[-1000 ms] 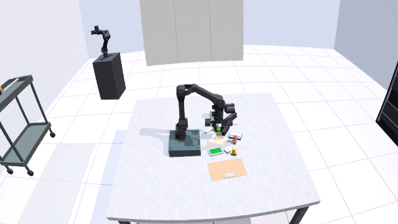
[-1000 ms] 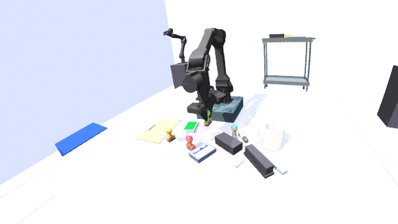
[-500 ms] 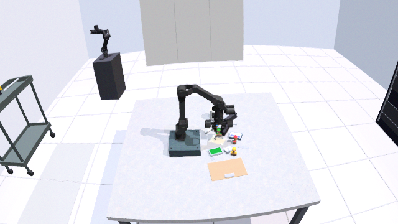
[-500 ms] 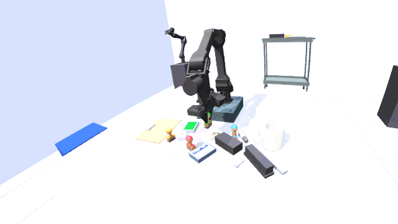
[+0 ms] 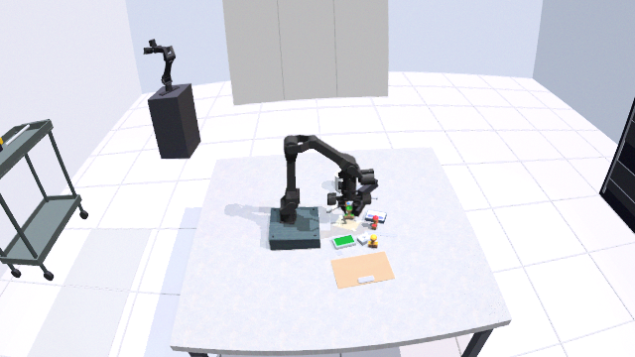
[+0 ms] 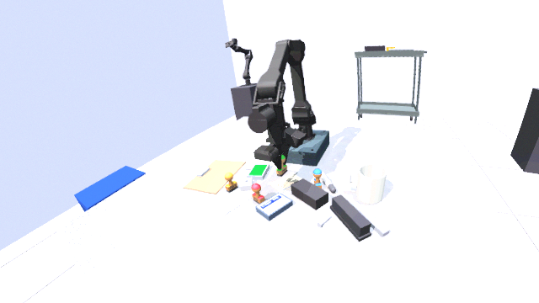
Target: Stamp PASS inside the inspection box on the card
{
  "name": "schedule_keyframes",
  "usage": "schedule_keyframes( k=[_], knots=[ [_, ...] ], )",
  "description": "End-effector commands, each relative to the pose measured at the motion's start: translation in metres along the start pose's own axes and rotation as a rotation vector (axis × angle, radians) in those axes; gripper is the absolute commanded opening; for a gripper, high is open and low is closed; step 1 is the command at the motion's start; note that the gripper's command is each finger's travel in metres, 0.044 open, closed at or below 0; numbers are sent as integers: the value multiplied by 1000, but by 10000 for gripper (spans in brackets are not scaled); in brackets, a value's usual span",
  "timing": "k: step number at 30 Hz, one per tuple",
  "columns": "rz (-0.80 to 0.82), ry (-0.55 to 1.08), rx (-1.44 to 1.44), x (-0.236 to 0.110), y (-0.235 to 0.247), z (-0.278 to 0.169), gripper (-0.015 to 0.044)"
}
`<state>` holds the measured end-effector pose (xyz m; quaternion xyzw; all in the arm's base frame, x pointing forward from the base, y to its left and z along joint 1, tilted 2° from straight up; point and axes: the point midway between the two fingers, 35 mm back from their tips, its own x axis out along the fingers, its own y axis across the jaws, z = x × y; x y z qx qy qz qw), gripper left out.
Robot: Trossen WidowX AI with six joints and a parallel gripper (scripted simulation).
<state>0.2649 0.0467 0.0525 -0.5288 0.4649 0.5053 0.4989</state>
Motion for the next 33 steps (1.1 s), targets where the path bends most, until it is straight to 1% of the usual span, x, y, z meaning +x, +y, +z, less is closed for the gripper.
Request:
schedule_keyframes(
  k=[1, 33],
  knots=[
    [6, -3, -4, 4, 2, 0, 0],
    [5, -8, -6, 25, 3, 0, 0]
  ],
)
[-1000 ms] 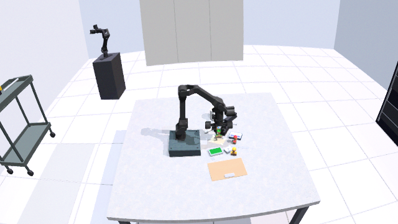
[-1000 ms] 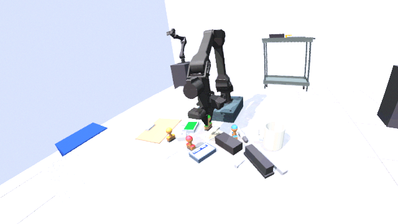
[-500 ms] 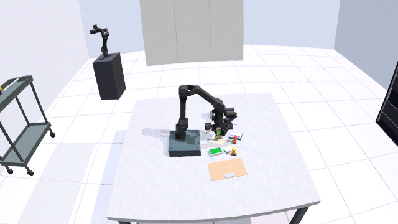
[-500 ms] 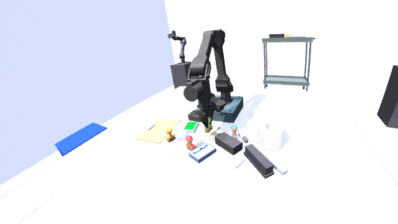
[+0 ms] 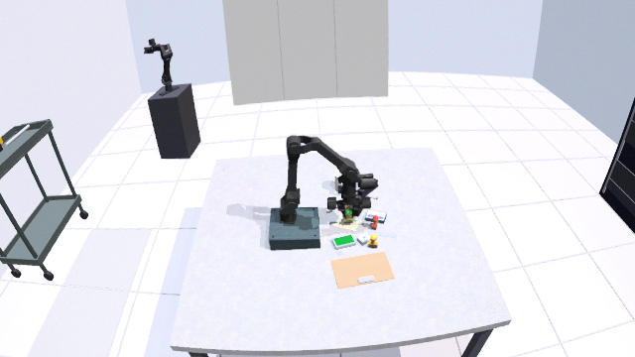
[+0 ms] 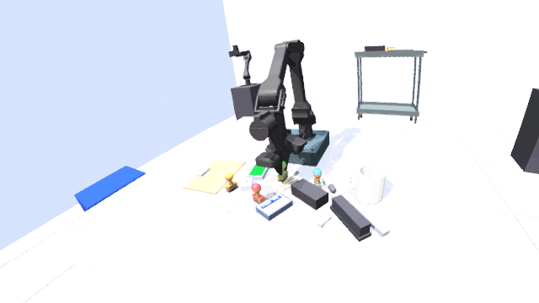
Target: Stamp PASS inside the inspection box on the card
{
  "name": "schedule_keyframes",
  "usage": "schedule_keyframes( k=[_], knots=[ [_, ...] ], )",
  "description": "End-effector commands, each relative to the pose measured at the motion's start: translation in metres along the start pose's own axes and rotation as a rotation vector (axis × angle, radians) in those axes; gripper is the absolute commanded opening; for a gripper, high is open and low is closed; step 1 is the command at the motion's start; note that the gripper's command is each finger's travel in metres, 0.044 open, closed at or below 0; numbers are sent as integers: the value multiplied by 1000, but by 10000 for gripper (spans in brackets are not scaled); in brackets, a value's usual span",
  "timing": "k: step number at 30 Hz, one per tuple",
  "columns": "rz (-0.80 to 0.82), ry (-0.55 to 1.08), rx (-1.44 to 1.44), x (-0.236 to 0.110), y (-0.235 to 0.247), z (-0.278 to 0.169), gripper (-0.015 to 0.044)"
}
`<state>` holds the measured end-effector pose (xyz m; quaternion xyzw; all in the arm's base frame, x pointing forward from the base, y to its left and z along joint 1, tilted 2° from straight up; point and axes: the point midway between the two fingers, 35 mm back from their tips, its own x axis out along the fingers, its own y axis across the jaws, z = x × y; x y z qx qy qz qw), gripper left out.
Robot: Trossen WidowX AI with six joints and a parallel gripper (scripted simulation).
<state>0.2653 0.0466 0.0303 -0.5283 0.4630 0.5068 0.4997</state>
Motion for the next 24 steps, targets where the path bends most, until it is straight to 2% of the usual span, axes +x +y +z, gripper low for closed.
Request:
schedule_keyframes(
  k=[1, 24],
  knots=[
    [6, -3, -4, 4, 2, 0, 0],
    [5, -5, -5, 12, 3, 0, 0]
  ],
)
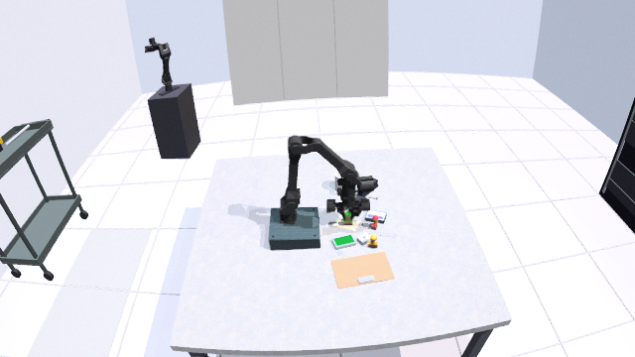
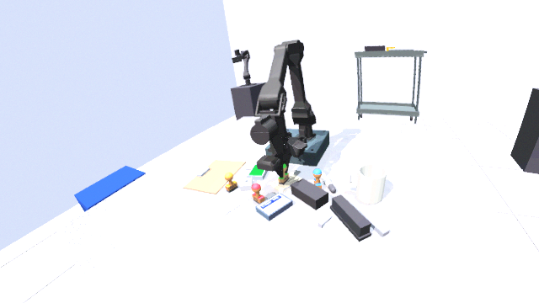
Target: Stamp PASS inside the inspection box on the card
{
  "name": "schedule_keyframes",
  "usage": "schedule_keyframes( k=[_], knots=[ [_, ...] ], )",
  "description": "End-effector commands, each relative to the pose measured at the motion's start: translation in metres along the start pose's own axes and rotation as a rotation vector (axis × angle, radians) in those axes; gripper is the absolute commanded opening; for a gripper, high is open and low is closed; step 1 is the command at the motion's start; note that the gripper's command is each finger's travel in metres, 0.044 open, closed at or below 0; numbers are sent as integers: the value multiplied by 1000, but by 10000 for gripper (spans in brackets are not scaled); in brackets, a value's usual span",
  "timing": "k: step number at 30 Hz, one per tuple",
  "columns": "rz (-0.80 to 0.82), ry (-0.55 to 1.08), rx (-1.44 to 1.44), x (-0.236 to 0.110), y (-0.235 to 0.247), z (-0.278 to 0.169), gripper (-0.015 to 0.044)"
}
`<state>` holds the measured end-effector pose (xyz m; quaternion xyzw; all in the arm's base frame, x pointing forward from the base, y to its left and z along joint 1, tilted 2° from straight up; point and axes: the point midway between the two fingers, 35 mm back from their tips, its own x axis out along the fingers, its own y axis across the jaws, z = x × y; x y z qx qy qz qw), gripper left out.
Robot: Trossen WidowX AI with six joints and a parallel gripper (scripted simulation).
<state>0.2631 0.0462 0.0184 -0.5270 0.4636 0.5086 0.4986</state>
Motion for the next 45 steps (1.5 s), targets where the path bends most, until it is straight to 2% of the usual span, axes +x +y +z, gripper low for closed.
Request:
schedule_keyframes(
  k=[1, 45],
  knots=[
    [0, -3, -4, 1, 0, 0, 0],
    [0, -3, -4, 6, 0, 0, 0]
  ],
)
